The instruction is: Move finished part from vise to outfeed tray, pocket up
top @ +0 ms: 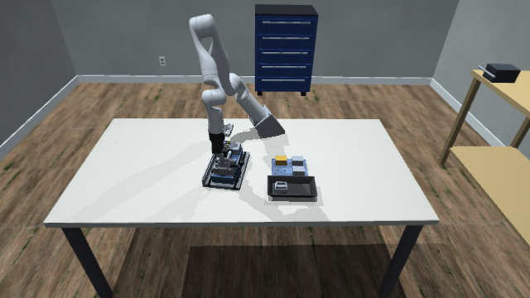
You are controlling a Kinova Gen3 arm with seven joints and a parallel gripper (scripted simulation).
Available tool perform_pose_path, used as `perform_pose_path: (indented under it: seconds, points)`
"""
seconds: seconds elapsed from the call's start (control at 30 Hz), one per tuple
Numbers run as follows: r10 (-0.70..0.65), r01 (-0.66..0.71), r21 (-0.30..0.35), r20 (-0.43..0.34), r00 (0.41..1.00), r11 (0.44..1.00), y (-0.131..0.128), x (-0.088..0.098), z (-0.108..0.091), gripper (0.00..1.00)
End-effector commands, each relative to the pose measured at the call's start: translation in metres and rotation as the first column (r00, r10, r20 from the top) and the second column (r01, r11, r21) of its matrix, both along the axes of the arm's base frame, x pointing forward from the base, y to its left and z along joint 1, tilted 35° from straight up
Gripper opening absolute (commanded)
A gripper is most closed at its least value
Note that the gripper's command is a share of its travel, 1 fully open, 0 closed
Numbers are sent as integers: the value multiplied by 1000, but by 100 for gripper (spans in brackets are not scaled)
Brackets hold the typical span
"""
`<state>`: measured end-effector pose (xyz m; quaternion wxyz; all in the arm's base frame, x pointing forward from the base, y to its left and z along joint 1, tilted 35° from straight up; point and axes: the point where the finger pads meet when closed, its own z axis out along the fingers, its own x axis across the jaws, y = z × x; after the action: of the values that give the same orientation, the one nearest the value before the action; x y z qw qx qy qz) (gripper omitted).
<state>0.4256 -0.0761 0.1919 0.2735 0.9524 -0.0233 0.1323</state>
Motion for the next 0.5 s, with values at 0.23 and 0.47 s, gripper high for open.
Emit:
perform_pose_path:
  seconds: [0.23,0.47]
  points:
    - [-4,4,6,1,1000,1000,0,0,-4,100]
    - [-4,4,6,1,1000,1000,-1,1,-6,100]
